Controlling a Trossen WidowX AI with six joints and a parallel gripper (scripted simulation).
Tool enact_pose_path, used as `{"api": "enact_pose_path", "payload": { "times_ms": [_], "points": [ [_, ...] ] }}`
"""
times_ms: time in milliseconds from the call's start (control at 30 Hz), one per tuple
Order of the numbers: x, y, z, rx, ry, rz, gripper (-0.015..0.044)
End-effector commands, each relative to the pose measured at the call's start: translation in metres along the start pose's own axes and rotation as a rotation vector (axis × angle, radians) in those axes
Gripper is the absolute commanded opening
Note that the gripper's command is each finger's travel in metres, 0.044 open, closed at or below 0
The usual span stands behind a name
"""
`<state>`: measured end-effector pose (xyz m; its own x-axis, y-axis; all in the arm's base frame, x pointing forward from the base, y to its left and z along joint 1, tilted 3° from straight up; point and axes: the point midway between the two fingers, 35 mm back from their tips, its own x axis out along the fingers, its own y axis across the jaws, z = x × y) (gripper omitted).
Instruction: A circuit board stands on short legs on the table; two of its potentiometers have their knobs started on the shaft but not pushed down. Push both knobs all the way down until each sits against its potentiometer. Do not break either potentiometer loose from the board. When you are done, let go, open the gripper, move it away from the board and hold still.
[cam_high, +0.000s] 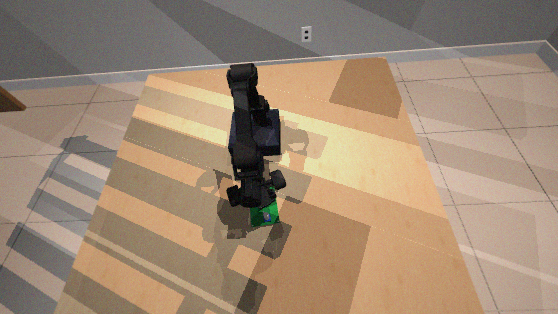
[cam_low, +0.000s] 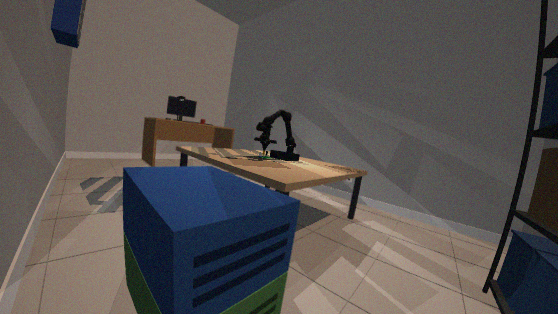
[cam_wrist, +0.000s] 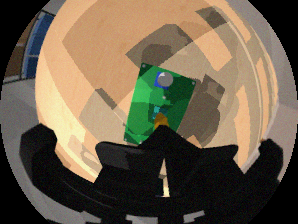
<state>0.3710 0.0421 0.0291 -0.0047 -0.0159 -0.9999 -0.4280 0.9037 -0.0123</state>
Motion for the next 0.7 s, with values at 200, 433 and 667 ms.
{"api": "enact_pose_path", "payload": {
  "times_ms": [200, 433, 667],
  "points": [
    [0.0142, -0.0005, 0.0028, 0.002, 0.002, 0.003, 0.0000],
    [0.0144, -0.0005, 0.0028, 0.002, 0.002, 0.003, 0.0000],
    [0.0169, -0.0005, 0.0027, 0.002, 0.002, 0.003, 0.0000]
  ]
}}
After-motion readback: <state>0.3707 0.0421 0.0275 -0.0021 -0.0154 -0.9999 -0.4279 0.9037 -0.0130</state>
